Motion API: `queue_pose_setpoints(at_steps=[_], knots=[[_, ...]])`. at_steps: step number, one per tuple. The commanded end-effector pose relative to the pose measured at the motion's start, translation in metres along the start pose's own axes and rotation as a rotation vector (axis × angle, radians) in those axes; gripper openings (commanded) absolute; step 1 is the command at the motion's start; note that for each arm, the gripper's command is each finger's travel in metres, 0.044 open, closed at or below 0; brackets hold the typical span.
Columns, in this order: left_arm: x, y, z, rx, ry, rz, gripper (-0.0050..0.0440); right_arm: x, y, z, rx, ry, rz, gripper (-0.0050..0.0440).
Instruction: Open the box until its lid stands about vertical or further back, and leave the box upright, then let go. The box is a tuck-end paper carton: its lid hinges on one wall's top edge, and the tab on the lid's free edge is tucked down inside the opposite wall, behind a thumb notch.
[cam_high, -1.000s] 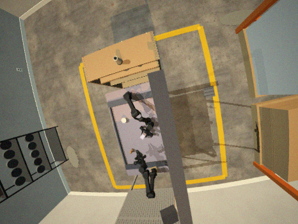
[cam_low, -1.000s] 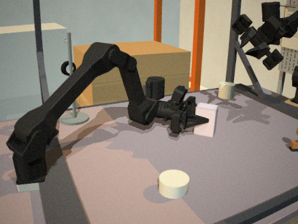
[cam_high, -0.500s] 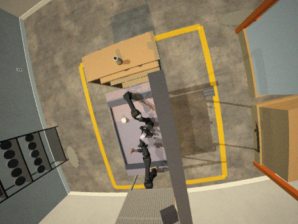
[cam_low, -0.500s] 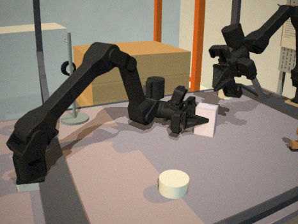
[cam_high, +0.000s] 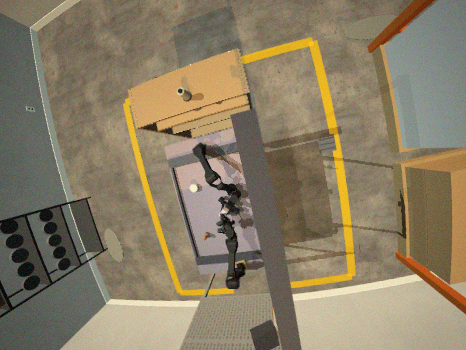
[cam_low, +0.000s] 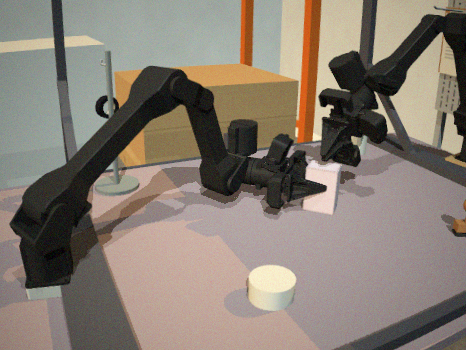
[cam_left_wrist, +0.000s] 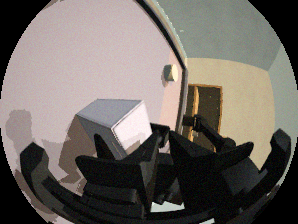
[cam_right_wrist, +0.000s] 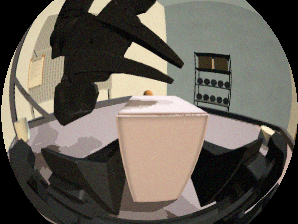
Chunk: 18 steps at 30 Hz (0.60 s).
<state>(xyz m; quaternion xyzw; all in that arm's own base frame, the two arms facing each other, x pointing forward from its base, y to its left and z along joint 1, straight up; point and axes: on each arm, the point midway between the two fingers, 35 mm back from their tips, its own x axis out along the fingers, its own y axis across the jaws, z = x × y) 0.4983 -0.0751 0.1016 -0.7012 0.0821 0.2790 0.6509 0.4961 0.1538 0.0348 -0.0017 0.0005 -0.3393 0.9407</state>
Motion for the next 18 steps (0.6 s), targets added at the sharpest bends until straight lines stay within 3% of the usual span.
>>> queue_pose_setpoints(at_steps=[1,18], knots=[[0.0,-0.007,-0.002,-0.02,0.006,-0.024,0.005,0.001,0.003,0.011,0.03,-0.008,0.004,0.0224],[0.008,0.008,-0.002,-0.02,0.005,-0.024,0.005,0.001,0.003,0.011,0.03,-0.008,0.004,0.0224]])
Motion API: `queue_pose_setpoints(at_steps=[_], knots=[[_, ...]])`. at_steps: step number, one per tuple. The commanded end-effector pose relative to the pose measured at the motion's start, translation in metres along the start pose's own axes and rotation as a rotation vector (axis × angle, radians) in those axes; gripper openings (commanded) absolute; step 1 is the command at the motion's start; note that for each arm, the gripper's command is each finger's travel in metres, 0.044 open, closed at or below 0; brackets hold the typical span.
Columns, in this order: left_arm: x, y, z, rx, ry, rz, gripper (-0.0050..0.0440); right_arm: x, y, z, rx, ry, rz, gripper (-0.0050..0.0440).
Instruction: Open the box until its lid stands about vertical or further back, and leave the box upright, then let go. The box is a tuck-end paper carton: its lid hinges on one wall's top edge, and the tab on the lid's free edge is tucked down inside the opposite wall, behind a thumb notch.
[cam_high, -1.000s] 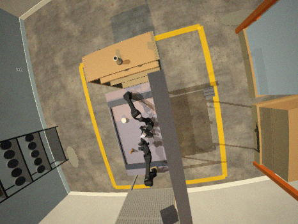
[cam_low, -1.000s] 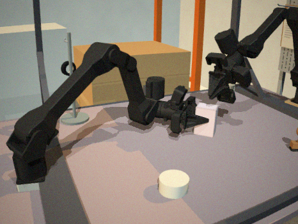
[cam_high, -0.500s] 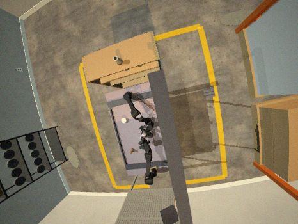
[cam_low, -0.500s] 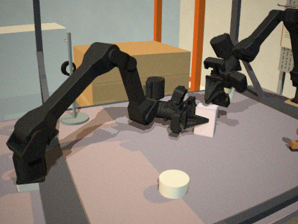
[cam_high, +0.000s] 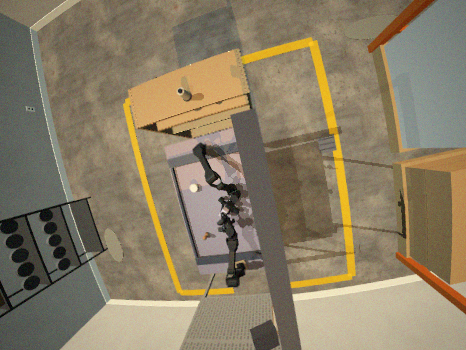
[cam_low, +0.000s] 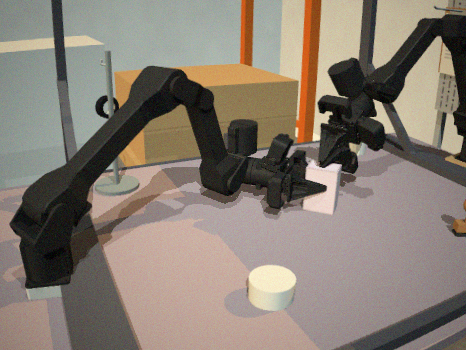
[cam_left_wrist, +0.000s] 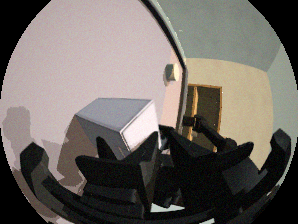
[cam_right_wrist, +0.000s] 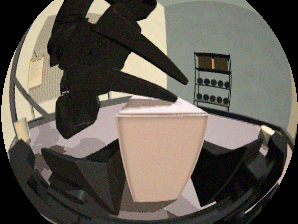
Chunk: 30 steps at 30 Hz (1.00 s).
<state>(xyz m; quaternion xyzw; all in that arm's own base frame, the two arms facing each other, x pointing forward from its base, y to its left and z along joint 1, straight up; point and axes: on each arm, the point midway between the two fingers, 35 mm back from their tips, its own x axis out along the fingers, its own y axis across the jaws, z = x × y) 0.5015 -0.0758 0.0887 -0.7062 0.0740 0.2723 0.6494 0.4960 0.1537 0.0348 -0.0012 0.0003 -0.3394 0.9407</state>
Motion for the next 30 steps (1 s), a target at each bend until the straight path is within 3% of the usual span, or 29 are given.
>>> queue_pose_setpoints(at_steps=[1,30], knots=[[-0.001,-0.002,-0.001,-0.008,0.004,-0.003,0.005,0.001,0.003,0.011,0.029,-0.008,0.004,0.0224],[-0.009,-0.02,-0.001,-0.013,0.007,-0.023,0.005,0.001,0.003,0.011,0.029,-0.008,0.004,0.0224]])
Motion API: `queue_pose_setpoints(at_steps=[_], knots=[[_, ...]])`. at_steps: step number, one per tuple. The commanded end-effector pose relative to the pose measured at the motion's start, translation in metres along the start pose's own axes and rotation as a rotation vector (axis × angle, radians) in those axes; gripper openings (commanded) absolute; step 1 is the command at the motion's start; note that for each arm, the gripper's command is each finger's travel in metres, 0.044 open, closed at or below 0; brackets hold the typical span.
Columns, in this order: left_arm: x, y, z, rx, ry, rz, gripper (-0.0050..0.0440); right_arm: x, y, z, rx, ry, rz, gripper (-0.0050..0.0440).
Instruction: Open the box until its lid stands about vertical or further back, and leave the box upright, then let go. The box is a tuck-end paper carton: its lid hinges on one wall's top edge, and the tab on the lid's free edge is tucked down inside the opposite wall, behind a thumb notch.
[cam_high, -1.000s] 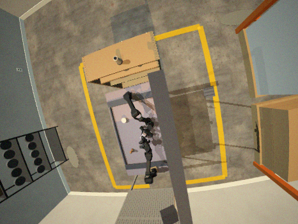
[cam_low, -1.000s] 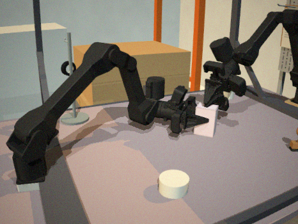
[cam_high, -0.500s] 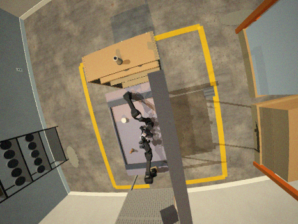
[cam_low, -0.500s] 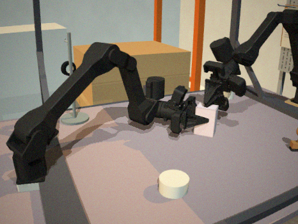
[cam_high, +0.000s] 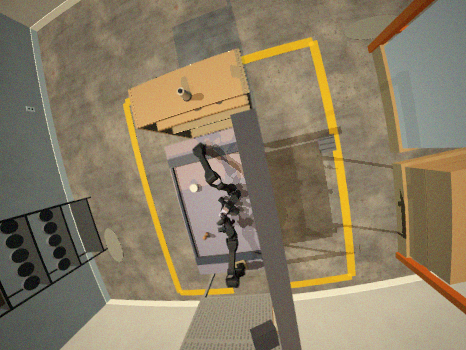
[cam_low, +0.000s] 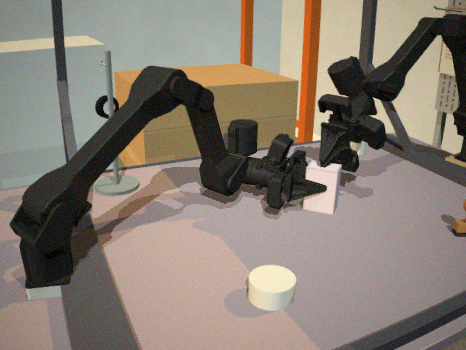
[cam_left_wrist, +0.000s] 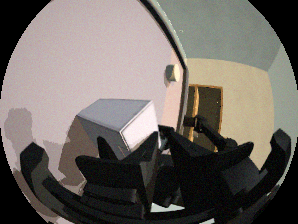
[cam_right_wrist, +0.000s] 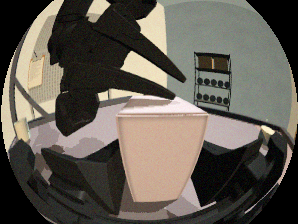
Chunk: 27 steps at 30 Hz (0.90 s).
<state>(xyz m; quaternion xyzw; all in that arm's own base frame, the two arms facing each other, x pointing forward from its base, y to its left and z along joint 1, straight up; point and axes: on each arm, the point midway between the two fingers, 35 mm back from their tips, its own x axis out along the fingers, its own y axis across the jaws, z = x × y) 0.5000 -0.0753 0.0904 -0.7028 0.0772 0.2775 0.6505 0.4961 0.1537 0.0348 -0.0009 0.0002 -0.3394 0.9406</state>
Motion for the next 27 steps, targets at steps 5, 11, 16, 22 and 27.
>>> queue_pose_setpoints(at_steps=[5,11,16,22,27], knots=[[-0.006,-0.016,-0.002,-0.02,0.012,-0.034,0.005,0.001,0.003,0.011,0.029,-0.008,0.004,0.0224],[-0.006,-0.014,-0.001,-0.02,0.012,-0.034,0.005,0.001,0.003,0.011,0.029,-0.008,0.004,0.0224],[-0.01,-0.013,-0.002,-0.02,0.012,-0.033,0.005,0.001,0.003,0.011,0.029,-0.008,0.004,0.0224],[-0.015,-0.01,-0.002,-0.02,0.012,-0.033,0.005,0.001,0.003,0.011,0.029,-0.008,0.004,0.0224],[-0.018,-0.009,-0.002,-0.02,0.012,-0.033,0.005,0.001,0.003,0.011,0.029,-0.008,0.004,0.0224]])
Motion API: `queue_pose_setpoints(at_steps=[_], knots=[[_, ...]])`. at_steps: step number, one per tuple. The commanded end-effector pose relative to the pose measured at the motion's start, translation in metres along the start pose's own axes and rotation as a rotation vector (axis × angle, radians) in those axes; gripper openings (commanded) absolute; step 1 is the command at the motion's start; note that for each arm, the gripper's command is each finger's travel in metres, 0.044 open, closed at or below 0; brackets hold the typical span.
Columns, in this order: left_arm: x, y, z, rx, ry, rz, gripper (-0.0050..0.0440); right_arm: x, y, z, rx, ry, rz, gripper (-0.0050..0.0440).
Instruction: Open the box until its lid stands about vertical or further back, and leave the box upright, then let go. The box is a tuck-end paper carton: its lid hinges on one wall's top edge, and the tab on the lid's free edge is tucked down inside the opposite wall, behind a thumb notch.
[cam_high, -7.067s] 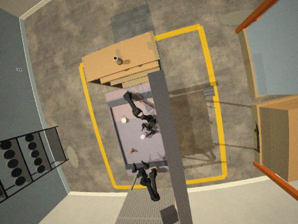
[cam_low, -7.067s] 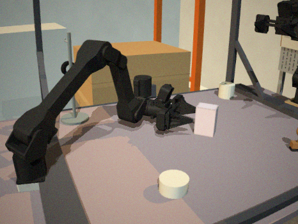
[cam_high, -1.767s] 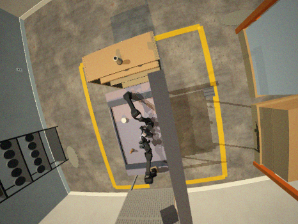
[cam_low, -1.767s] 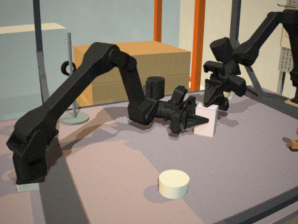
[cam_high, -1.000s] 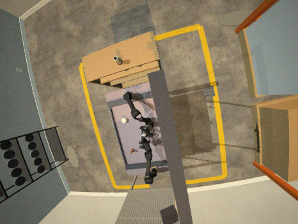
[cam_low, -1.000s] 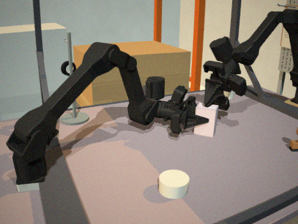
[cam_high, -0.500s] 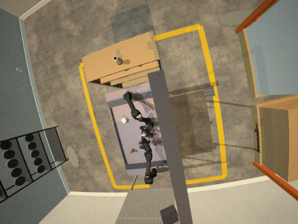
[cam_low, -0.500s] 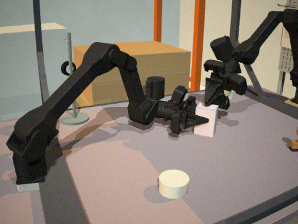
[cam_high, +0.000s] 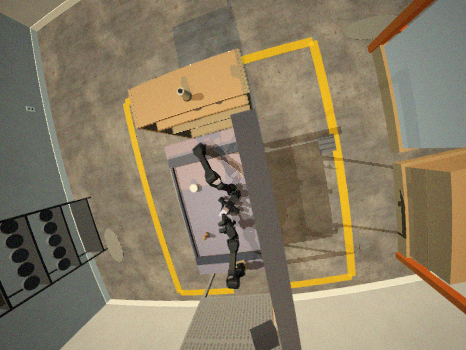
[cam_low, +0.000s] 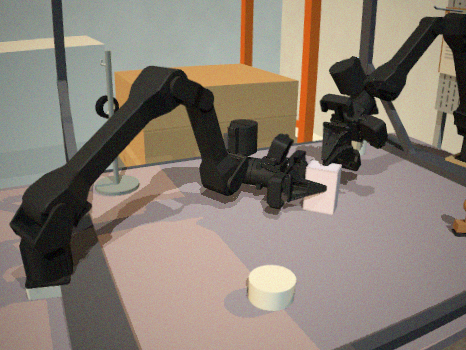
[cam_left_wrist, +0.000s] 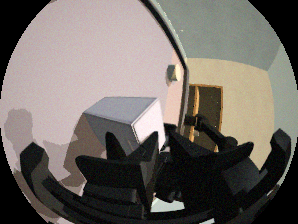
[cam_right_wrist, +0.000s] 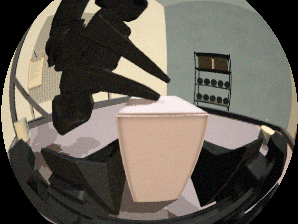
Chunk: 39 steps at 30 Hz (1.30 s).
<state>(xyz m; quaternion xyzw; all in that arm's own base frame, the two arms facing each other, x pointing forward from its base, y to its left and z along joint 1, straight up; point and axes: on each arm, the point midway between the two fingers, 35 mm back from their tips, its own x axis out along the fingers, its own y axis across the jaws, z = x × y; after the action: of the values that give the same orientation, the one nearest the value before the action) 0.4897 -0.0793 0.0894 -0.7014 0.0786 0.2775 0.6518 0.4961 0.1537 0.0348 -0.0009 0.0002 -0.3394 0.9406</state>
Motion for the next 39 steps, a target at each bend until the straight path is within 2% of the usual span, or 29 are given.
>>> queue_pose_setpoints(at_steps=[1,39], knots=[[-0.01,-0.015,-0.001,-0.024,0.011,-0.034,0.005,0.001,0.003,0.011,0.029,-0.008,0.004,0.0224],[-0.038,-0.001,-0.001,-0.024,0.011,-0.032,0.005,0.001,0.003,0.011,0.029,-0.008,0.004,0.0224]])
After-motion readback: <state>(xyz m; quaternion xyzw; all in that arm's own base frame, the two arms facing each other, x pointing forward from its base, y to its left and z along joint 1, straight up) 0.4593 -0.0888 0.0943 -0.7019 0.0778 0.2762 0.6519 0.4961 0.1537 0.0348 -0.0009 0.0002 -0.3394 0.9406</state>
